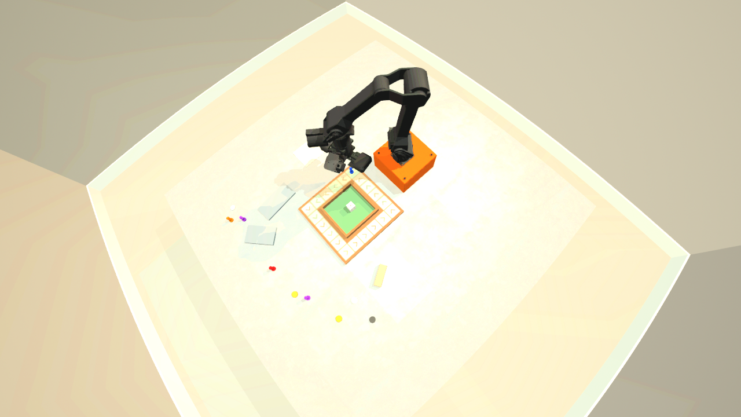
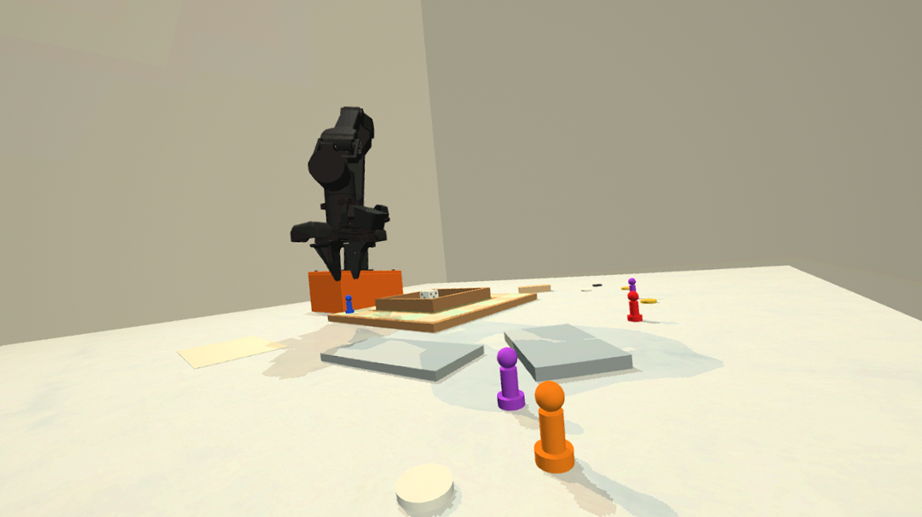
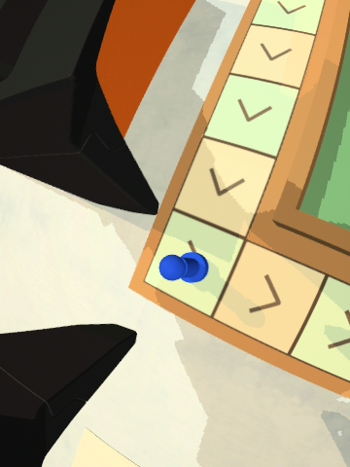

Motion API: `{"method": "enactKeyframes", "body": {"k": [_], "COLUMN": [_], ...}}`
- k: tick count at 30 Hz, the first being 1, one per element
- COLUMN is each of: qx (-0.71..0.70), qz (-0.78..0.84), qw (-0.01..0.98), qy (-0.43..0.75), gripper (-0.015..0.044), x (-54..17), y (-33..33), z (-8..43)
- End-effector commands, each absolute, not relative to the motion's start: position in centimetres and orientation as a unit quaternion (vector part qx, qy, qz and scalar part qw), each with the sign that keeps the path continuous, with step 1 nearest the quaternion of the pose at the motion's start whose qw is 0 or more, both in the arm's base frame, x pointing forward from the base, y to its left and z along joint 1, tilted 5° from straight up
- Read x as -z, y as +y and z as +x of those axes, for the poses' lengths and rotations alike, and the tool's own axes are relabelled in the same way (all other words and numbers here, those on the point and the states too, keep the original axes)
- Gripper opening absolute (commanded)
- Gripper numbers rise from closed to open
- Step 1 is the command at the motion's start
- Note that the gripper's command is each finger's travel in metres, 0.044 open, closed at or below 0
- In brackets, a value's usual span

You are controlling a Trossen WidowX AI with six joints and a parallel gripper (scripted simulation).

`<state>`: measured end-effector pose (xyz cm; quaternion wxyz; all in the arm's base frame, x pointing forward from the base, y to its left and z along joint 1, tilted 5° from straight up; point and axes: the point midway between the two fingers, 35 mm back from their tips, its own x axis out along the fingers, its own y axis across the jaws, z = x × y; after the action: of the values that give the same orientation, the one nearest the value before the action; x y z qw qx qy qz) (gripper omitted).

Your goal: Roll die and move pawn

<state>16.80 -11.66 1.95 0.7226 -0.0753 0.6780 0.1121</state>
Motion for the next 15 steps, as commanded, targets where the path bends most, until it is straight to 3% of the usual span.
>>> {"method": "enactKeyframes", "body": {"k": [1, 15], "qx": [-0.115, -0.115], "qz": [-0.076, -0.076], "qw": [0.721, 0.721], "qy": [0.679, 0.679], "gripper": [0.02, 0.02], "x": [-0.8, 1.0], "y": [-11.6, -11.5], "z": [16.7, 16.8]}}
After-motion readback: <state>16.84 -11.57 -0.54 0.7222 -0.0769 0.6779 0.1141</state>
